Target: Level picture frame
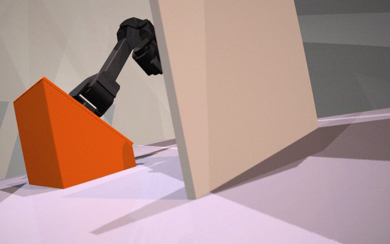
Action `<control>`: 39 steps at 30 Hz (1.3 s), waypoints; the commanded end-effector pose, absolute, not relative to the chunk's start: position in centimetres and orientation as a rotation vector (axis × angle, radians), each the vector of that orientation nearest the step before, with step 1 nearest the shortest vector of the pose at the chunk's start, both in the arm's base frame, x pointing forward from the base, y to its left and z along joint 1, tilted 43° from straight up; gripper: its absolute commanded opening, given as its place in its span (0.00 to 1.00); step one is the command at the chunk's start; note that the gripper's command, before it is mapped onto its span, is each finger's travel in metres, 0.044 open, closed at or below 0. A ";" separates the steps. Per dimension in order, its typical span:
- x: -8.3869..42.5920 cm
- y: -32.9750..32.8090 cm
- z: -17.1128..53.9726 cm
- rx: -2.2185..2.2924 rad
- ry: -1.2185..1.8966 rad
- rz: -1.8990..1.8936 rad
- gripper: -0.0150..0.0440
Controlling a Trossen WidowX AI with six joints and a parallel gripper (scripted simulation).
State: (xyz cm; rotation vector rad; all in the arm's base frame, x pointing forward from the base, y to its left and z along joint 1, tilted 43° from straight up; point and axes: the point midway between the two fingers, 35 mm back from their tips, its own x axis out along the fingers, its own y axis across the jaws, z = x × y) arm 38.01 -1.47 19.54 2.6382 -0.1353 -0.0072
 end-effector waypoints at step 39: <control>38.2 -0.9 19.6 2.641 -0.149 0.009 0.25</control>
